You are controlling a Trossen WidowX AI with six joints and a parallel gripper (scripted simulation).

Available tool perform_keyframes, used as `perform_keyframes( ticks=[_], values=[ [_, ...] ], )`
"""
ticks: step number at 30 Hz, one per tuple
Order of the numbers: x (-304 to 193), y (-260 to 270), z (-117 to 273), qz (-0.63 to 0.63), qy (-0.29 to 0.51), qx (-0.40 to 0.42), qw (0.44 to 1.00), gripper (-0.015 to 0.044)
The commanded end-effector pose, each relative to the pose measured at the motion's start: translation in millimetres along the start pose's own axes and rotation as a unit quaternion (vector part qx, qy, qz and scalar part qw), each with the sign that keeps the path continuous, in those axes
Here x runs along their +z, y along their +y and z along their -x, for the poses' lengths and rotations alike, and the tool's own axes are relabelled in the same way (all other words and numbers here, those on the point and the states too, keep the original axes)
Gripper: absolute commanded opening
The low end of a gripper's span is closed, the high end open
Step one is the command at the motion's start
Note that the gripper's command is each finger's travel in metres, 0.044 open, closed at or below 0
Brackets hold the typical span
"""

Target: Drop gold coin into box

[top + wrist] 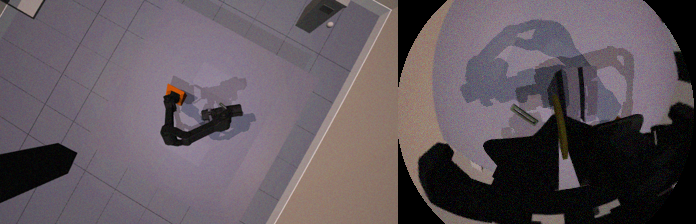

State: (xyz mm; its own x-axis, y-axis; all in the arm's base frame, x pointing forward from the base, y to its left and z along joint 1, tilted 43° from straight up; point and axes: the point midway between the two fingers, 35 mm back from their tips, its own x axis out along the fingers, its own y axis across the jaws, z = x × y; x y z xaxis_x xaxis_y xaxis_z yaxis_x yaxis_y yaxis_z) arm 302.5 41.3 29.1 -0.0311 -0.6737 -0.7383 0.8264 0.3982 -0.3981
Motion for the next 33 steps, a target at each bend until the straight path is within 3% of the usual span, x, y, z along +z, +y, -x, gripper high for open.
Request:
perform_keyframes(
  ticks=[1, 17, 33],
  values=[
    [3.4, -10.9, 0.3, 0.0, -0.002, 0.003, 1.0, 0.0],
    [8.1, -49.9, -4.9, 0.004, -0.005, 0.0, 1.0, 0.0],
    [7.1, -46.7, -5.0, 0.004, -0.002, -0.003, 1.0, 0.0]
  ],
)
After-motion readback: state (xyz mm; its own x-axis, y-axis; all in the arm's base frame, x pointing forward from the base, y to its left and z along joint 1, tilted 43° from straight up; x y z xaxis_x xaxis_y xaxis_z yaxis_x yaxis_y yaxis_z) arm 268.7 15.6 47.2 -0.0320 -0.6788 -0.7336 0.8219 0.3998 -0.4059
